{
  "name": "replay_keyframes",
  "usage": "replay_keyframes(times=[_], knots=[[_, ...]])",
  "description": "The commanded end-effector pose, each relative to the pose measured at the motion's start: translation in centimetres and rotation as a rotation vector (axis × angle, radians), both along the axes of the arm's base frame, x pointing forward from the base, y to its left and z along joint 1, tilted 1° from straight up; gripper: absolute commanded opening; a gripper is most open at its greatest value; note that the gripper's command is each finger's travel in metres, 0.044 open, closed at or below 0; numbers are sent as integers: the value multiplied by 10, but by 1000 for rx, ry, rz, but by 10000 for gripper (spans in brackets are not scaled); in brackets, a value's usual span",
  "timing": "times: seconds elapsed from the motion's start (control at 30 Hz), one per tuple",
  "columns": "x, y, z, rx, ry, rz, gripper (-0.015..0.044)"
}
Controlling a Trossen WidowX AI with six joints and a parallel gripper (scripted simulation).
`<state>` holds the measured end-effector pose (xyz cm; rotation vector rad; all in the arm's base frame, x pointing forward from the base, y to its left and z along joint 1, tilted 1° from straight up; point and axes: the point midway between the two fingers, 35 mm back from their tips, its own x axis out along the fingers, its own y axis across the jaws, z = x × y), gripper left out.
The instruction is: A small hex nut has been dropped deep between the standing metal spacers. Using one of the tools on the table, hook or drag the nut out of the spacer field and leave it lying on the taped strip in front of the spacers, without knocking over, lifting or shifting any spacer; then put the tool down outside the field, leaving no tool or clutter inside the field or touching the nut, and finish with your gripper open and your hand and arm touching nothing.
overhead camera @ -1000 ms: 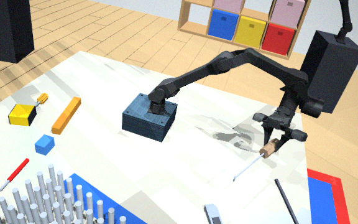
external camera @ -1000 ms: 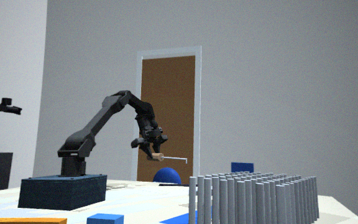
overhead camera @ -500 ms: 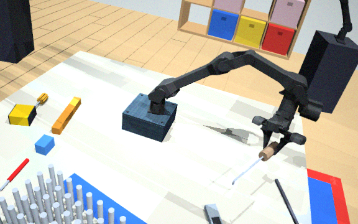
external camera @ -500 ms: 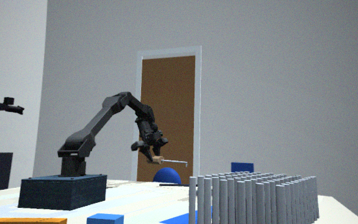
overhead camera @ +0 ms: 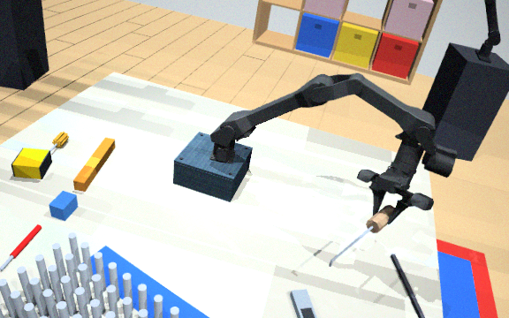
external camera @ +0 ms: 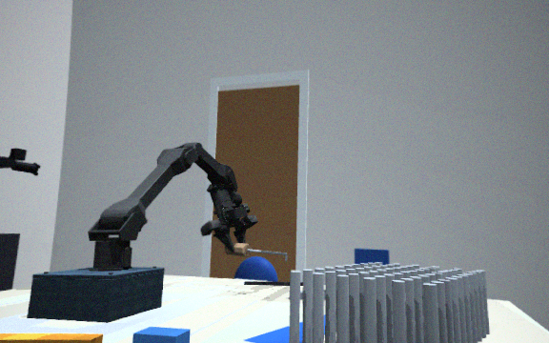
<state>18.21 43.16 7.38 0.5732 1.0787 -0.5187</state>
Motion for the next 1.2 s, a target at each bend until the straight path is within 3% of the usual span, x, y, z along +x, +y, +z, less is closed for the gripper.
replay_keyframes(times=[0.0,1.17], knots=[[1,-1,-6,-9,-8,-4,0],[0,0,-38,-9,-8,-4,0]])
